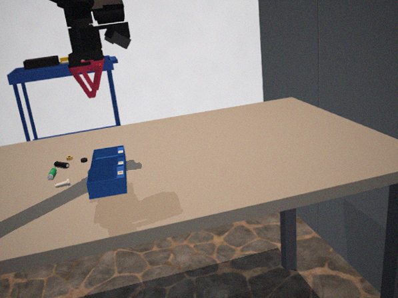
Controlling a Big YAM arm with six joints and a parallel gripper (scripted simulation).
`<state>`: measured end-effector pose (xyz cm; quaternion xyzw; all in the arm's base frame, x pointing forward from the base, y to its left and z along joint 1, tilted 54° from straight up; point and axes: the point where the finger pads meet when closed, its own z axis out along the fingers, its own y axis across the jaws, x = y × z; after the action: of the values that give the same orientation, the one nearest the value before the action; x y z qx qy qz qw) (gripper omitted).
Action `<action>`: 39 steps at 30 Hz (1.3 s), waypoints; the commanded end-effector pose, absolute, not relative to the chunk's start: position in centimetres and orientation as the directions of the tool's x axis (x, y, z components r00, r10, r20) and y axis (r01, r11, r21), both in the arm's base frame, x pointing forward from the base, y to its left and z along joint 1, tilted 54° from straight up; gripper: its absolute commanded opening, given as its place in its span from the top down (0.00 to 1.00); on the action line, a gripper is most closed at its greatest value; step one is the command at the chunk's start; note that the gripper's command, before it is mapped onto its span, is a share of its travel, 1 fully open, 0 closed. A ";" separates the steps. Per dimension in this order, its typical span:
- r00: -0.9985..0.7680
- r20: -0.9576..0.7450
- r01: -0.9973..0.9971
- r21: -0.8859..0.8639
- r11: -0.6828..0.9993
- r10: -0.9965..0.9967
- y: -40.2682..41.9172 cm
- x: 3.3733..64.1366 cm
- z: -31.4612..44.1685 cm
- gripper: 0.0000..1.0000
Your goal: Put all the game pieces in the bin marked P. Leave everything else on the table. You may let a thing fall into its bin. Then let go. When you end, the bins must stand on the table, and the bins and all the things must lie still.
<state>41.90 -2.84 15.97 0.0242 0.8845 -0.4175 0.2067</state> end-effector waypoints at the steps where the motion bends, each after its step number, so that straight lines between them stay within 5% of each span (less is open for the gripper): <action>1: -0.901 -0.415 0.236 -0.716 0.657 -0.128 -2.4 42.4 17.0 0.00; 39: -0.898 -0.428 0.262 -0.708 0.656 -0.104 -3.3 42.0 16.7 0.00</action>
<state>41.87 -2.93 15.93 0.0265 0.8845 -0.4174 0.2069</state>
